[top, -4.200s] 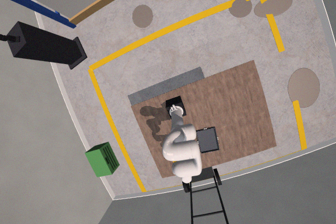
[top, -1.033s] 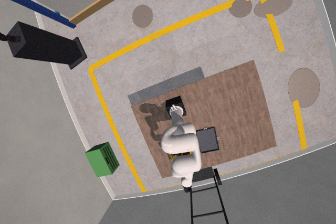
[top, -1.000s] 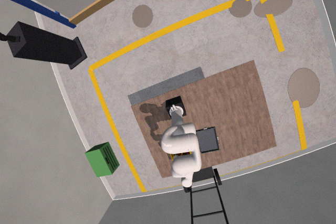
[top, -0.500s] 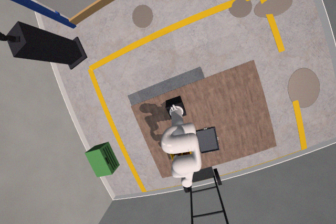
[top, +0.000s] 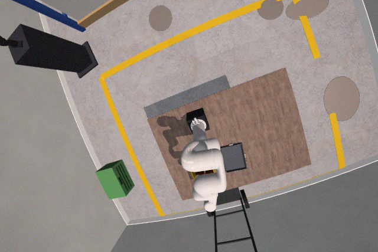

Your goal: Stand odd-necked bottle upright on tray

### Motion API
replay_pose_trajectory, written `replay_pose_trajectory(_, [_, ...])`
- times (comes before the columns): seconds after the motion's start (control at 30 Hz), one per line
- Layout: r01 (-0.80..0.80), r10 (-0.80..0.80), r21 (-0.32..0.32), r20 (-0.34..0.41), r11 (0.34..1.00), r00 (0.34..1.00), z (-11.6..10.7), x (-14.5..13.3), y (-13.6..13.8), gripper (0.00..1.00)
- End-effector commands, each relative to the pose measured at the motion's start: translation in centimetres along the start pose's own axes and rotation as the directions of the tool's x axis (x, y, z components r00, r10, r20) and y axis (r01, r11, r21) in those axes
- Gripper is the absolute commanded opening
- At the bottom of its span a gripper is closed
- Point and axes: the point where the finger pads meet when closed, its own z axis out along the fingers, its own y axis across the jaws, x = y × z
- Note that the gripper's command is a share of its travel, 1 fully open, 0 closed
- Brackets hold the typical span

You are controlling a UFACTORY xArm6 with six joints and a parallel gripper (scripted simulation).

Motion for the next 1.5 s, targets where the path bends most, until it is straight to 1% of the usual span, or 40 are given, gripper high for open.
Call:
replay_pose_trajectory(0.0, [0.0, 0.0, 0.003, 0.002, 1.0, 1.0, -0.6, -0.1, -0.1, 0.0])
replay_pose_trajectory(0.63, [0.0, 0.0, 0.003, 0.002, 1.0, 1.0, -2.6, -0.1, -0.1, 0.0])
replay_pose_trajectory(1.07, [0.0, 0.0, 0.003, 0.002, 1.0, 1.0, -3.3, -0.1, -0.1, 0.0])
replay_pose_trajectory(1.47, [0.0, 0.0, 0.003, 0.002, 1.0, 1.0, -3.4, -0.1, -0.1, 0.0])
